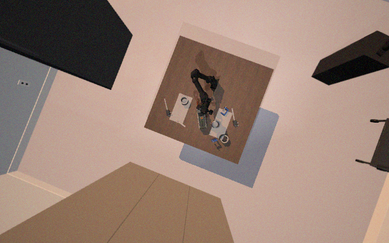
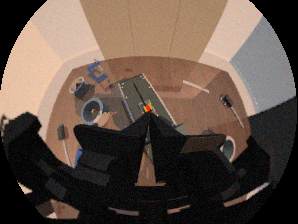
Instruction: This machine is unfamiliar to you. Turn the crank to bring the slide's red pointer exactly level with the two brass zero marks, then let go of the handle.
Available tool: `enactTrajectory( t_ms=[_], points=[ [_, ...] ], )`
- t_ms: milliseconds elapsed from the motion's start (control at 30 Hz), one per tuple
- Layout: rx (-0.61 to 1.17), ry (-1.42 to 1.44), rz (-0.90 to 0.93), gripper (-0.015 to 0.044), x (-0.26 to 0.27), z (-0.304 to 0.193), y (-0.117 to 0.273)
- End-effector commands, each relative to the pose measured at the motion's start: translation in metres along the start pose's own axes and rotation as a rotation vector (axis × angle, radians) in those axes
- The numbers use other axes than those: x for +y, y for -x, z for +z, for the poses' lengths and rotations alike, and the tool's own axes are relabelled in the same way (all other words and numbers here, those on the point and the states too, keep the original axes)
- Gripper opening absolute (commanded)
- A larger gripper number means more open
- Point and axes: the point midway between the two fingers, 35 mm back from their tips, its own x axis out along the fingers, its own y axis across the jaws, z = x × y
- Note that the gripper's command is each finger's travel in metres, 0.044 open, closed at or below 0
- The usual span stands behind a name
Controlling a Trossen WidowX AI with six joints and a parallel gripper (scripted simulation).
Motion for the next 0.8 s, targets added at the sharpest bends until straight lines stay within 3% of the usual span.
enactTrajectory(
  t_ms=[0,367,767],
  points=[
    [0.0,0.0,0.0,0.0,0.0,0.0,0.0001],
    [0.0,0.0,0.0,0.0,0.0,0.0,0.0],
    [0.0,0.0,0.0,0.0315,0.0,0.0,0.0]
  ],
)
